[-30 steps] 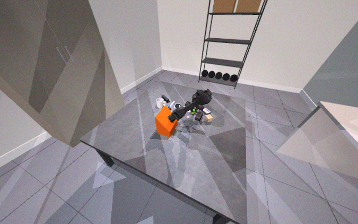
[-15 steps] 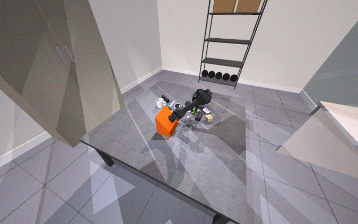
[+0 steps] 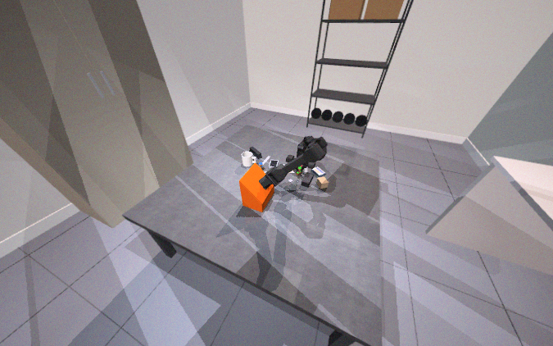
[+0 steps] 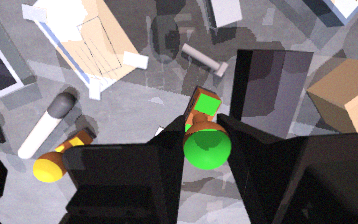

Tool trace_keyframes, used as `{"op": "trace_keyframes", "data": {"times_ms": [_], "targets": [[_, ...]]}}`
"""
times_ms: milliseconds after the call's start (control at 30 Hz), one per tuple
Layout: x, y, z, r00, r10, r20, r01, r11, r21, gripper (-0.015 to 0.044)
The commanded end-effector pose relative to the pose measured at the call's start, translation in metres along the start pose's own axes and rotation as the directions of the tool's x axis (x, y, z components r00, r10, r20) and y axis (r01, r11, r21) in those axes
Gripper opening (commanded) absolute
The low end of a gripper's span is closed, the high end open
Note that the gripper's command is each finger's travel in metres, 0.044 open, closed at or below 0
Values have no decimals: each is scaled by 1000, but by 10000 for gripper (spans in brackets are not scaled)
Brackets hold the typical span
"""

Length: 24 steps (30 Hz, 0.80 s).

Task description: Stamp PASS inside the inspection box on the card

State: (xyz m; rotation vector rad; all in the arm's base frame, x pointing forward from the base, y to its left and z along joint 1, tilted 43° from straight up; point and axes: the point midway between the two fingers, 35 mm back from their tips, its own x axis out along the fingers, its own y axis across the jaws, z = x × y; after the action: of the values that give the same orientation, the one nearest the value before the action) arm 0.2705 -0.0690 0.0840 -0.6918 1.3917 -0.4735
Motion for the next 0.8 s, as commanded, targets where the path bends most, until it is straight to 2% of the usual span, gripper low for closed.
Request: {"op": "trace_keyframes", "data": {"times_ms": [0,767], "targets": [[-2,-1,0,1000,-3,1,3,1000,5,0],[-13,-1,0,1000,-5,0,5,1000,5,0]]}}
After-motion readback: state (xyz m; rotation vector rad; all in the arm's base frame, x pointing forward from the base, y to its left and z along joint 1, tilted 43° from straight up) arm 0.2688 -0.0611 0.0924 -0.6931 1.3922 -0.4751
